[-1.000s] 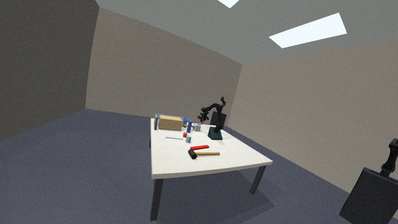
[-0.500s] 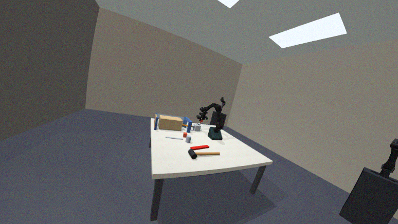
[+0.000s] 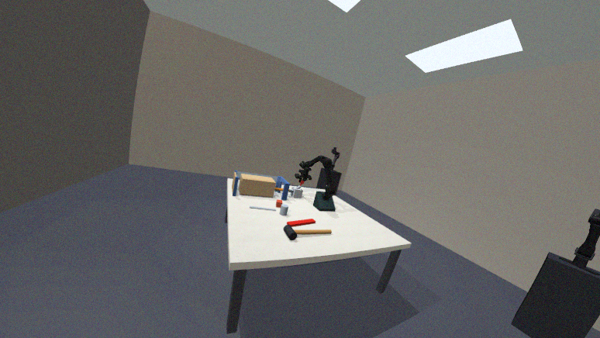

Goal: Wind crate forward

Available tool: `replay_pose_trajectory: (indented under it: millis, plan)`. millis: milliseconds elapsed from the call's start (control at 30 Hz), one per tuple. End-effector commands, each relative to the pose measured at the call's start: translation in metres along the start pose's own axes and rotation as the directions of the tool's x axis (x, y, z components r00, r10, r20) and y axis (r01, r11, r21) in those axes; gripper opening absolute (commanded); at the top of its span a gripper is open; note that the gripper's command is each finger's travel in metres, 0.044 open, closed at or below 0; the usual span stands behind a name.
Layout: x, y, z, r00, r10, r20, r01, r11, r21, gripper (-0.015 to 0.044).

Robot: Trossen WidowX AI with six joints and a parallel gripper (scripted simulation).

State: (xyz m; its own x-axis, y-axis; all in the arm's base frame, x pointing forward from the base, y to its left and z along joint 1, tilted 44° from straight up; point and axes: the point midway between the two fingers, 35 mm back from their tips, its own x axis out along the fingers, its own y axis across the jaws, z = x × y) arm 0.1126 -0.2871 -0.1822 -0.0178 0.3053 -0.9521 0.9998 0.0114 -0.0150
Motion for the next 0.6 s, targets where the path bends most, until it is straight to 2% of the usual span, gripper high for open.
replay_pose_trajectory:
  millis: [0,567]
  plan:
    - [0.004,0.015,0.007,1.000,0.026,0.012,-0.026,1.000,-0.013,0.0000]
    - [0.007,0.037,0.016,1.000,0.028,0.012,-0.028,1.000,-0.014,0.0000]
